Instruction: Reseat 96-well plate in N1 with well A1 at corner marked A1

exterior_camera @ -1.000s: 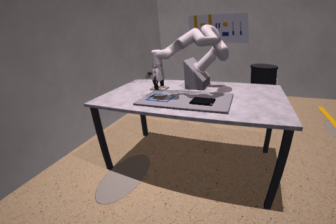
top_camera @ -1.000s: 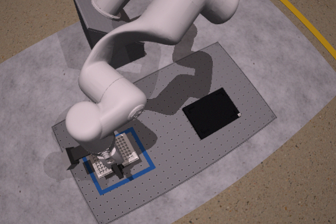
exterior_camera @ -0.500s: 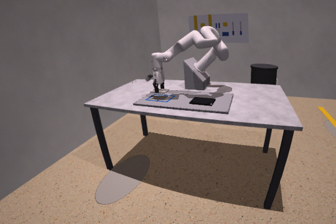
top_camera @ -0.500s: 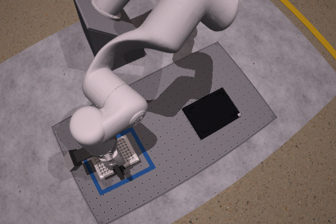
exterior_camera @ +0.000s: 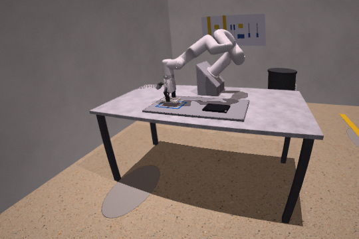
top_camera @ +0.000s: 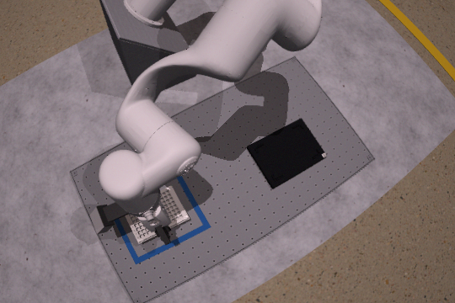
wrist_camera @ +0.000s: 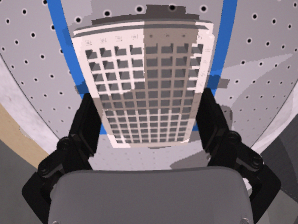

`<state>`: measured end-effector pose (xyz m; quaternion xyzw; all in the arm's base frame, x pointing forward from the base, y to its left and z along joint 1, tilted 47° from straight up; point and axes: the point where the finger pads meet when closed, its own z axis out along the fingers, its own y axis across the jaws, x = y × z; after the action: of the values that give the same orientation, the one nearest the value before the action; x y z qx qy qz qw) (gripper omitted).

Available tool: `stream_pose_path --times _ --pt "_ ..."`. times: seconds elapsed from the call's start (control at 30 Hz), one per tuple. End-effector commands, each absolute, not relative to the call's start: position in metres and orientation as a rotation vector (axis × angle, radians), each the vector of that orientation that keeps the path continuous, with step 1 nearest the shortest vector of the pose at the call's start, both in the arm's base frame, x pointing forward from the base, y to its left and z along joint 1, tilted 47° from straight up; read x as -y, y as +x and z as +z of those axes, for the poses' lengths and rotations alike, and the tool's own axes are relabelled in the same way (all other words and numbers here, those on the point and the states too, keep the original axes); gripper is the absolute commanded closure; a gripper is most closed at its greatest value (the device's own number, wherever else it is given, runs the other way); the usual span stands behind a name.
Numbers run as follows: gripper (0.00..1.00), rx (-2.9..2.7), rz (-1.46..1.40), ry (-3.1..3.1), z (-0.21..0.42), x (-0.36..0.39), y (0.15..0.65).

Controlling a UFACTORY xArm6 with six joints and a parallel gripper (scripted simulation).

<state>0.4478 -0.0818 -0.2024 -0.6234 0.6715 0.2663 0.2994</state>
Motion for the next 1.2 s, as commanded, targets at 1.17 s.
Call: stream_pose_path --times 1.17 --pt "1.00 -1.783 0.702 -1.655 -0.2127 0.0714 0.4505"
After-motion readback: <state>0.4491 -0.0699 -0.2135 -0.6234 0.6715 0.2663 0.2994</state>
